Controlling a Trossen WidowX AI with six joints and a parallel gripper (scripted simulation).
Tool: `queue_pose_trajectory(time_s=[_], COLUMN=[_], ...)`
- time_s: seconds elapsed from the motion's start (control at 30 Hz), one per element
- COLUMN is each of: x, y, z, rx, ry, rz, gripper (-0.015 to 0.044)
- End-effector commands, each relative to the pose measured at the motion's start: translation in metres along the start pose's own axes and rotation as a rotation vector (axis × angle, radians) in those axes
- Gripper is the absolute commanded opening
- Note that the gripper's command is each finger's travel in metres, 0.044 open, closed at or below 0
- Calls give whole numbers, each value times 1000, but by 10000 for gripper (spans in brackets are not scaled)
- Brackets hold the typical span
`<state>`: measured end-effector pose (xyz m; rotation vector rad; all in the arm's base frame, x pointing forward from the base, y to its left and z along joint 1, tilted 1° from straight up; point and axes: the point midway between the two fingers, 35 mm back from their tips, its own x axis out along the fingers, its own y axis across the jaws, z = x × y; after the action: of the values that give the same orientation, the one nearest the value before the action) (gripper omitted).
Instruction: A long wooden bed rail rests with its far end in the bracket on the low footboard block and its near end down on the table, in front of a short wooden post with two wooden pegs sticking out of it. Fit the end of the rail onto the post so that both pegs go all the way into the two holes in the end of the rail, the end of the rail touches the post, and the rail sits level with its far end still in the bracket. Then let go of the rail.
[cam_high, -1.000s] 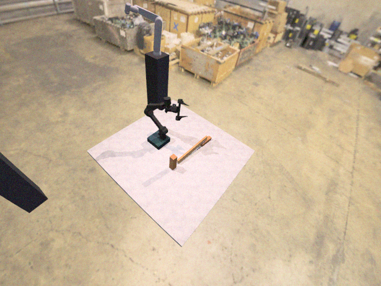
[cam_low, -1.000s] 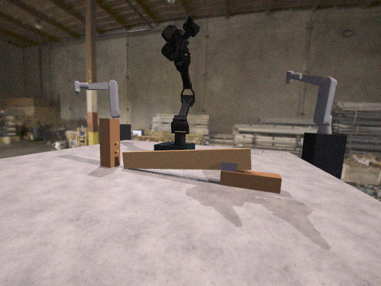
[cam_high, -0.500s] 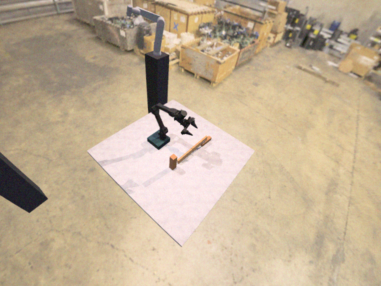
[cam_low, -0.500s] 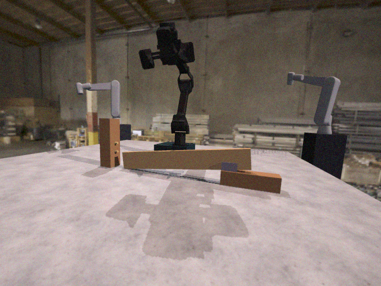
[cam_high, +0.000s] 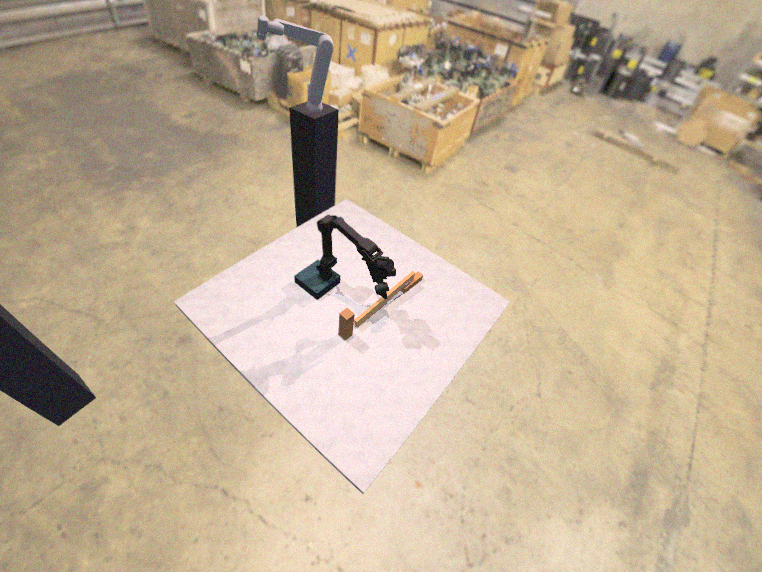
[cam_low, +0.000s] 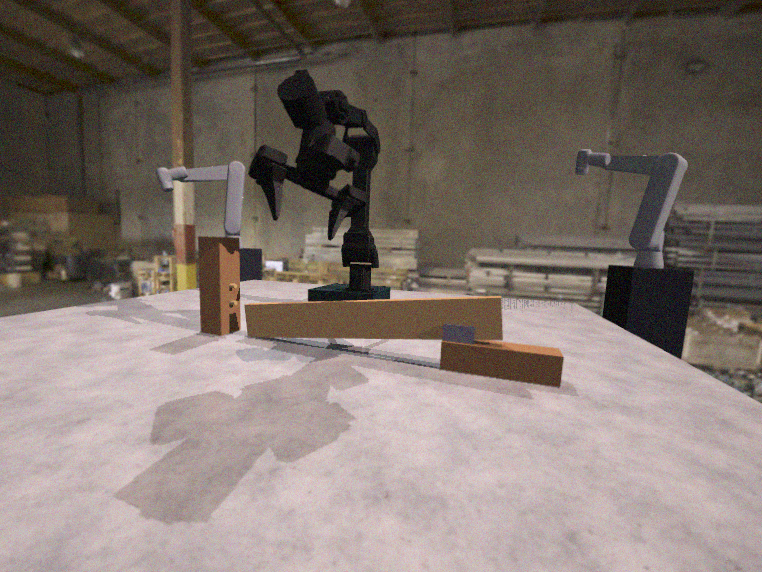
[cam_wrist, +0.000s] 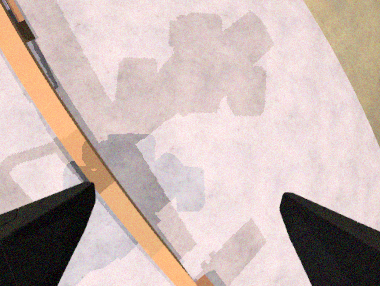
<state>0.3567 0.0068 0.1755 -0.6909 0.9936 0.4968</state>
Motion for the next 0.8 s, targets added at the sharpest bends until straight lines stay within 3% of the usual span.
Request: queue_pose_trajectory(time_s=[0.0,0.13,0.77], x=[58,75,87], y=[21,31,34], z=[-43,-59,-68], rx=[-437,-604,-604], ry=[225,274,275], rz=[263,395,395], gripper=[440,440,440])
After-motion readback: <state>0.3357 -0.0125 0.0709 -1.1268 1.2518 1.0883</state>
